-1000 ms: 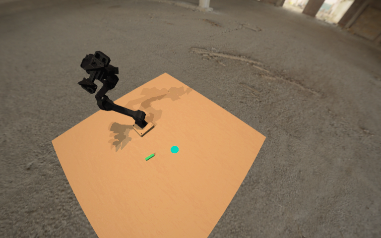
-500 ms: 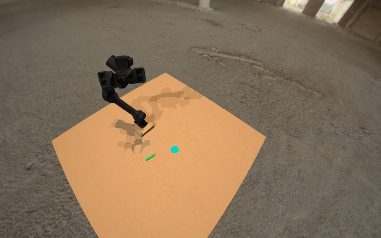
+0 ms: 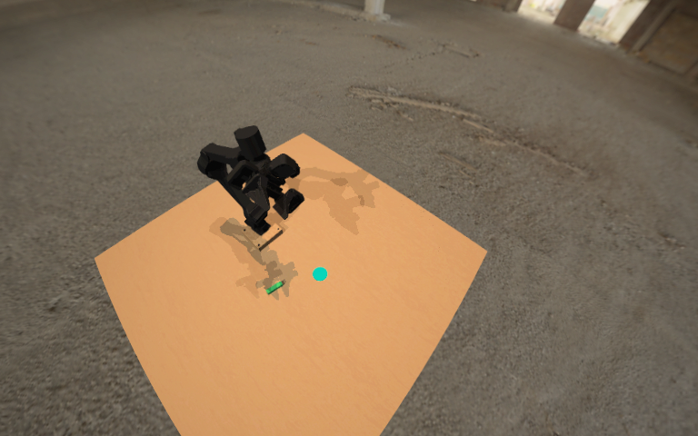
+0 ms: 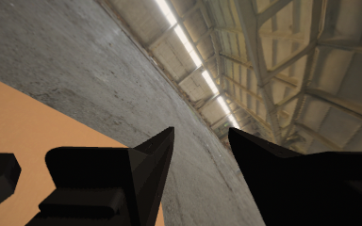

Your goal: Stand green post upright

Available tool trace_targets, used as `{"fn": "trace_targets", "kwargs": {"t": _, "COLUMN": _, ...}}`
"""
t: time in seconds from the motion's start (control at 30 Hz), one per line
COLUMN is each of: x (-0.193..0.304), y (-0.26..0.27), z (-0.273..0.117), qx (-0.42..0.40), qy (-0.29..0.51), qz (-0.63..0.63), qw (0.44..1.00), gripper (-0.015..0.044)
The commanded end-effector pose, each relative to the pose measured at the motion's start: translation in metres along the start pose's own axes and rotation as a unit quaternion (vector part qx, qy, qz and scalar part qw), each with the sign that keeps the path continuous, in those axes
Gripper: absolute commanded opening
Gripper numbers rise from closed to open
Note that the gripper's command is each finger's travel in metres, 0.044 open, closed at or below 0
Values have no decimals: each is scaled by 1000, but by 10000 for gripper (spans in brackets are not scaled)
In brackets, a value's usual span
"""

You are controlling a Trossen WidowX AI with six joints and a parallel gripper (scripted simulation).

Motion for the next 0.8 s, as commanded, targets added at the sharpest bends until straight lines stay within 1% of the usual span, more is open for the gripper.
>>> {"fn": "trace_targets", "kwargs": {"t": 0.0, "x": 26, "y": 38, "z": 25, "qx": -79, "qy": 49, "qz": -109, "qw": 990, "gripper": 233}}
{"fn": "trace_targets", "kwargs": {"t": 0.17, "x": 62, "y": 75, "z": 42, "qx": -176, "qy": 96, "qz": -205, "qw": 958, "gripper": 233}}
{"fn": "trace_targets", "kwargs": {"t": 0.37, "x": 112, "y": 113, "z": 49, "qx": -302, "qy": 144, "qz": -289, "qw": 897, "gripper": 233}}
{"fn": "trace_targets", "kwargs": {"t": 0.57, "x": 163, "y": 143, "z": 42, "qx": -434, "qy": 179, "qz": -335, "qw": 817, "gripper": 233}}
{"fn": "trace_targets", "kwargs": {"t": 0.77, "x": 209, "y": 164, "z": 22, "qx": -564, "qy": 197, "qz": -340, "qw": 726, "gripper": 233}}
Point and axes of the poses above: the point midway between the two fingers, 35 mm back from their tips, its own z axis out along the fingers, its own y axis across the jaws, x = y × z, the point moved 3 cm from there along -z, back along the fingers, and after that the axes turned 3 degrees about z, right-handed, at the moved point
